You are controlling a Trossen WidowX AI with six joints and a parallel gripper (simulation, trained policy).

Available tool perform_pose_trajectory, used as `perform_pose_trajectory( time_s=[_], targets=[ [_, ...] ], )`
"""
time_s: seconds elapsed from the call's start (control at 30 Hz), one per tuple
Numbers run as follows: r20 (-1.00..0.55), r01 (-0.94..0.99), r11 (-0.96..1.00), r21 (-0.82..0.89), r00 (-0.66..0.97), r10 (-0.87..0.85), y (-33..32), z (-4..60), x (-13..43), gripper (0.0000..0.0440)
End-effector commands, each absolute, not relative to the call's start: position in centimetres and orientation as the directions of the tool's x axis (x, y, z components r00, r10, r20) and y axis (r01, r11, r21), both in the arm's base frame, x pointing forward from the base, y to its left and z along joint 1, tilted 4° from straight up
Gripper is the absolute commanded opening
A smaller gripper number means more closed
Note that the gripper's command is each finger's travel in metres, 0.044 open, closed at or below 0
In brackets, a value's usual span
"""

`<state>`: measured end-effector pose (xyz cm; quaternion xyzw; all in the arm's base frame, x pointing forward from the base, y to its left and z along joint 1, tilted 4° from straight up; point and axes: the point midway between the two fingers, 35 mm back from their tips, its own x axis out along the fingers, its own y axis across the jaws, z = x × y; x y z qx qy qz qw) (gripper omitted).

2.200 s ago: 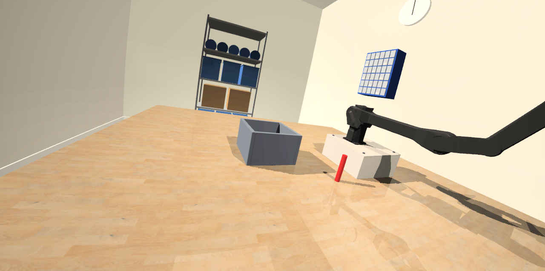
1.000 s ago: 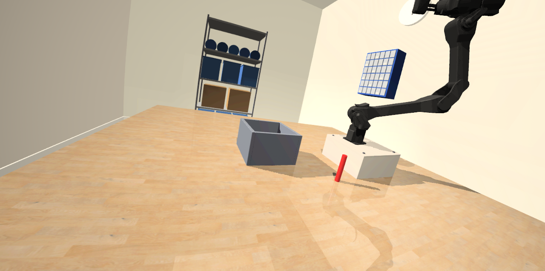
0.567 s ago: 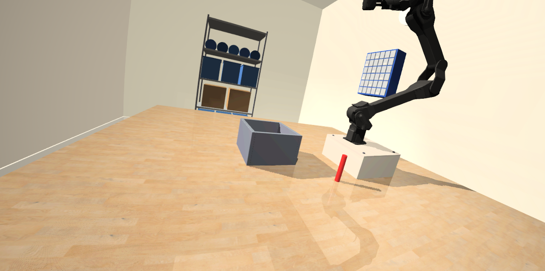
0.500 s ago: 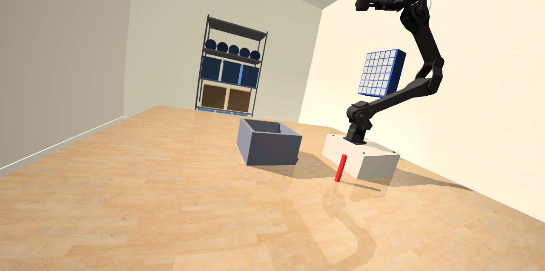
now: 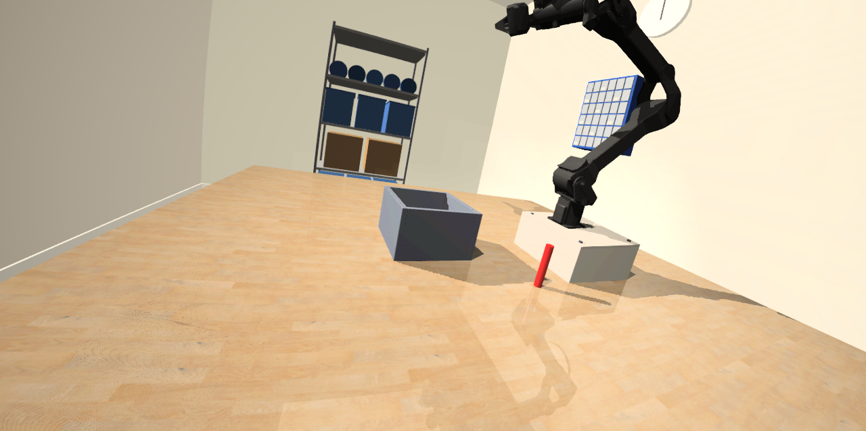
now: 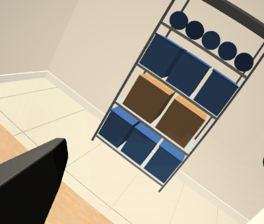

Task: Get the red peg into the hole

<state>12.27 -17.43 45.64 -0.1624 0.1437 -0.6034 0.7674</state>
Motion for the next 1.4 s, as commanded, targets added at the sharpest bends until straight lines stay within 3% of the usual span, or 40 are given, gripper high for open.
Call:
perform_pose_trajectory(
  time_s=[0.0, 0.33, 0.63, 1.03, 1.37],
  targets=[
    [-0.103, 0.845, 0.325, -0.425, 0.311, -0.945, -17.0, 42.8, 15.6, 0.044],
    [-0.342, 0.713, 0.601, -0.36, 0.498, -0.797, -12.8, 34.4, 23.0, 0.044],
    [-0.567, 0.599, 0.764, -0.238, 0.554, -0.61, -6.7, 26.9, 26.1, 0.044],
    [-0.815, 0.567, 0.816, -0.109, 0.42, -0.4, 0.8, 18.3, 24.5, 0.044],
    [-0.925, 0.639, 0.762, -0.105, 0.219, -0.311, 4.8, 13.0, 21.3, 0.044]
  ],
)
